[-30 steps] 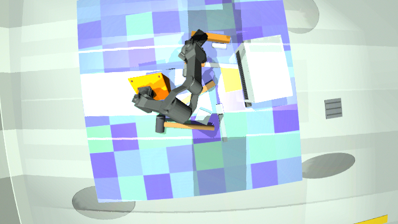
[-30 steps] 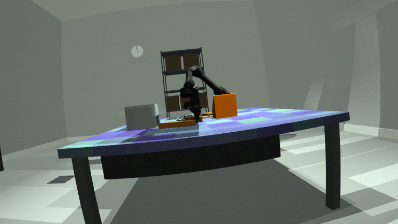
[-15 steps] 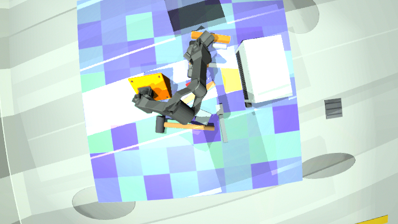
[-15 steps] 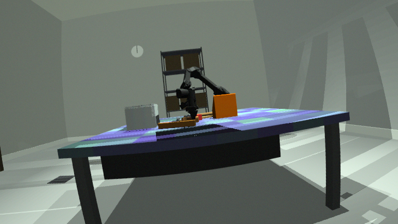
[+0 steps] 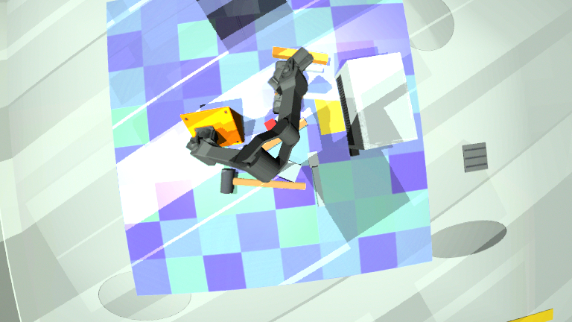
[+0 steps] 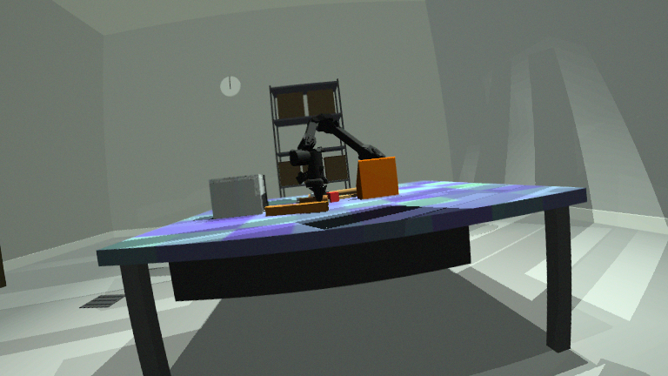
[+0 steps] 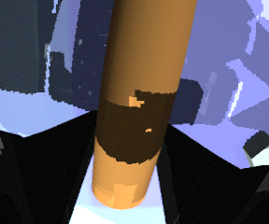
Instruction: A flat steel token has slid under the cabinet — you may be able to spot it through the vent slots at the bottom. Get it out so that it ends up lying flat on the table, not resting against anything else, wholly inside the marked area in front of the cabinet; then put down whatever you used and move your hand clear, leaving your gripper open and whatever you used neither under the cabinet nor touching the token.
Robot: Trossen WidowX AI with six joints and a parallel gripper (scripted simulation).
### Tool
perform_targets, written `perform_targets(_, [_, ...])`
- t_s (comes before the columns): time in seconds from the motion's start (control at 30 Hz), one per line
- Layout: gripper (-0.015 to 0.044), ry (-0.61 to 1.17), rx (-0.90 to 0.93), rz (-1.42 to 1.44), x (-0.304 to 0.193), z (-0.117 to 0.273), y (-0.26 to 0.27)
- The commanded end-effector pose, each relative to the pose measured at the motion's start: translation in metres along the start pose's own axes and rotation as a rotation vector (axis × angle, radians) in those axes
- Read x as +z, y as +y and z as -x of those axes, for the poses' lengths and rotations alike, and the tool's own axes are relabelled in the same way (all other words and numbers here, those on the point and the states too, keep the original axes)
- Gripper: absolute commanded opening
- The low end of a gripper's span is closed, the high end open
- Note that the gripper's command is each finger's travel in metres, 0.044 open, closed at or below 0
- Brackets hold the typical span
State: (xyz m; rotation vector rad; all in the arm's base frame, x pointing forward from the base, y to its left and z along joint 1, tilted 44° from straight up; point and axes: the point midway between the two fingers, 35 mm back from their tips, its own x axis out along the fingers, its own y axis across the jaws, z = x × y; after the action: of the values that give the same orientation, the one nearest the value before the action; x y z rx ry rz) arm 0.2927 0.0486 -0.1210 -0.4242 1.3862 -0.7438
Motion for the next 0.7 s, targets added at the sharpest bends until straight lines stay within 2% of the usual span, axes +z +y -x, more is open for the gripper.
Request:
perform_targets(0.0, [0.0,-0.005,0.001,-0.006,0.008,0.0,0.0])
perform_targets(0.67, [0.0,-0.006,0.0,-0.007,0.035,0.0,-0.001])
